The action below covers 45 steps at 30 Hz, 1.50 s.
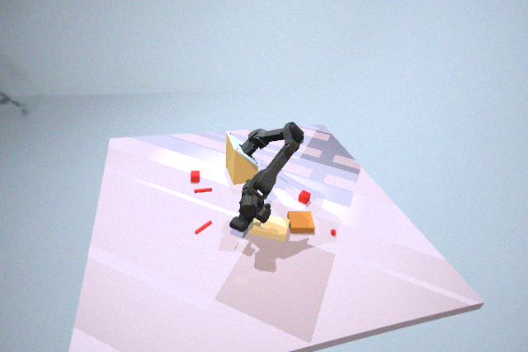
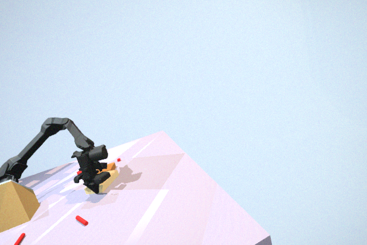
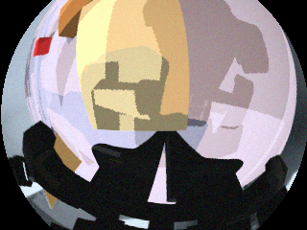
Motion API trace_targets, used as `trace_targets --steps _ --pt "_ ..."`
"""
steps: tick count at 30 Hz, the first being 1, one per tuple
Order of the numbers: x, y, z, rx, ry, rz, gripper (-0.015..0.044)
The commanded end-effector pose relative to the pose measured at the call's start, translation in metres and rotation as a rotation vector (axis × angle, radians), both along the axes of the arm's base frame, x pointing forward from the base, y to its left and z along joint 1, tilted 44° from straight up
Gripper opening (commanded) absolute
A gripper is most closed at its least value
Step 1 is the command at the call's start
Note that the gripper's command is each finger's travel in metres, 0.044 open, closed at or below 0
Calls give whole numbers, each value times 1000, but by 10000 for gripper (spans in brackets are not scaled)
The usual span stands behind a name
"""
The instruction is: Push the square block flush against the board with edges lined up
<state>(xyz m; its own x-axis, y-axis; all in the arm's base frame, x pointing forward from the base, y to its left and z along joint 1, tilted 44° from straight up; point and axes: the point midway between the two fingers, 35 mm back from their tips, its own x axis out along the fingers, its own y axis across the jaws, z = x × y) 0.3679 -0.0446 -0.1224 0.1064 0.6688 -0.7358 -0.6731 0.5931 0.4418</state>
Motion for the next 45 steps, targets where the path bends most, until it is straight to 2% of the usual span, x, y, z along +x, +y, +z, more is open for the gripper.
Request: trace_targets --steps 1,28,45 --pt "6 5 4 5 -8 5 0" --pt "26 20 21 6 -9 5 0" --pt "11 7 7 6 -8 5 0"
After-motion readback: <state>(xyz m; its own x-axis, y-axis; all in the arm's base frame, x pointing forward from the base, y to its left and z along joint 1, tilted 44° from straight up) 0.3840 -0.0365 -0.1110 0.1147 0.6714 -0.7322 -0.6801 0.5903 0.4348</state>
